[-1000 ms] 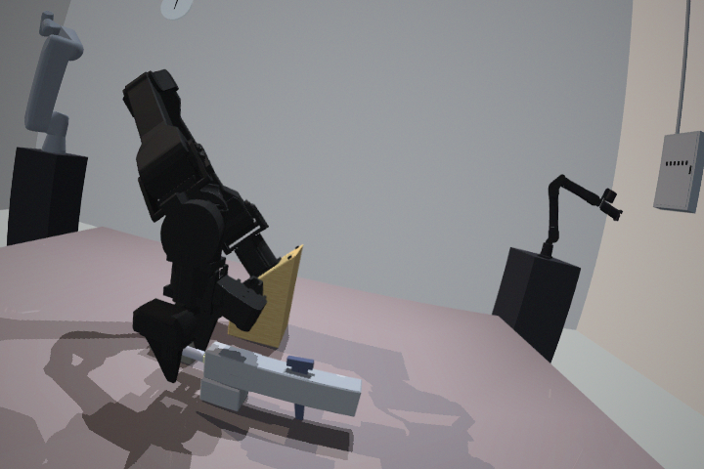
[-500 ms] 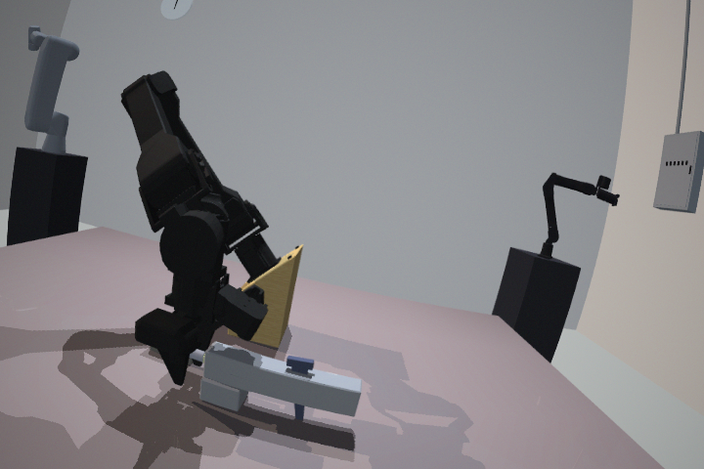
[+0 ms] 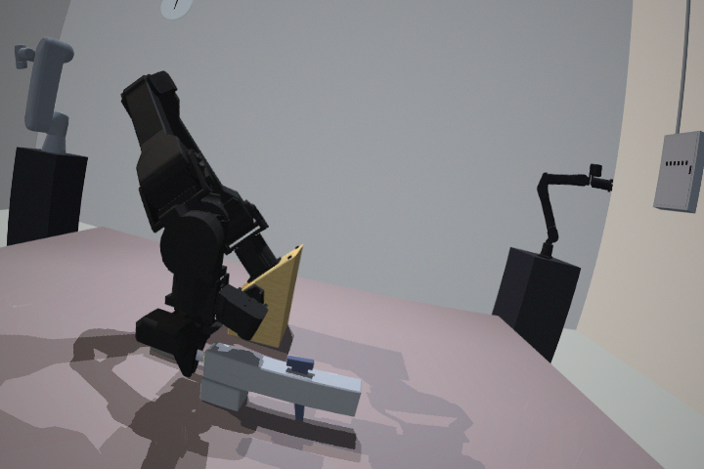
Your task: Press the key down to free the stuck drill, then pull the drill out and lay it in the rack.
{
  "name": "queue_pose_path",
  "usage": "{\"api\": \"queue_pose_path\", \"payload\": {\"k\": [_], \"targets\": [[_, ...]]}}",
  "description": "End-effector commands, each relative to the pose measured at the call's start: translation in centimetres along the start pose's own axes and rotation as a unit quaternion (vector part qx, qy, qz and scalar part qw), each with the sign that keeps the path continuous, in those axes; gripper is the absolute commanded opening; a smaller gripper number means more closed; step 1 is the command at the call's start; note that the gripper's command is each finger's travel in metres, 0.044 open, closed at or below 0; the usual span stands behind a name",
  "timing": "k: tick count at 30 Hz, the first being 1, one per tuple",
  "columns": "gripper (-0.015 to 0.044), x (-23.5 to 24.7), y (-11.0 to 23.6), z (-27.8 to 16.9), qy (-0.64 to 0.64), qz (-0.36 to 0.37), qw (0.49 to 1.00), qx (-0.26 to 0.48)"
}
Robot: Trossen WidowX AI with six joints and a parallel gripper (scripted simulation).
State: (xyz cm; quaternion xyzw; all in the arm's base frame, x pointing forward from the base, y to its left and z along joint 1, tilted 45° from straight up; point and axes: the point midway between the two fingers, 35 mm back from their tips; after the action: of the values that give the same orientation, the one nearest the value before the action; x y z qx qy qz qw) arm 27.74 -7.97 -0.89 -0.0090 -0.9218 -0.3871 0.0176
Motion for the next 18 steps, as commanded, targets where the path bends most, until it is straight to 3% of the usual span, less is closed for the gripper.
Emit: {"api": "queue_pose_path", "payload": {"k": [1, 18], "targets": [[0.0, -0.1, 0.0, -0.1, -0.003, -0.002, 1.0, 0.001], [0.0, 0.3, 0.1, -2.4, 0.0, -0.002, 1.0, 0.004]]}}
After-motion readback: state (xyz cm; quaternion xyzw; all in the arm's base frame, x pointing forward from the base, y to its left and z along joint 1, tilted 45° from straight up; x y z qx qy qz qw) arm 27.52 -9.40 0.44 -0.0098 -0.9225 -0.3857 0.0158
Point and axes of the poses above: the point midway between the two fingers, 35 mm back from their tips, its own y axis back along the fingers, its own x axis across the jaws, z = x × y, and after that the axes turned 8 degrees about y, right-handed
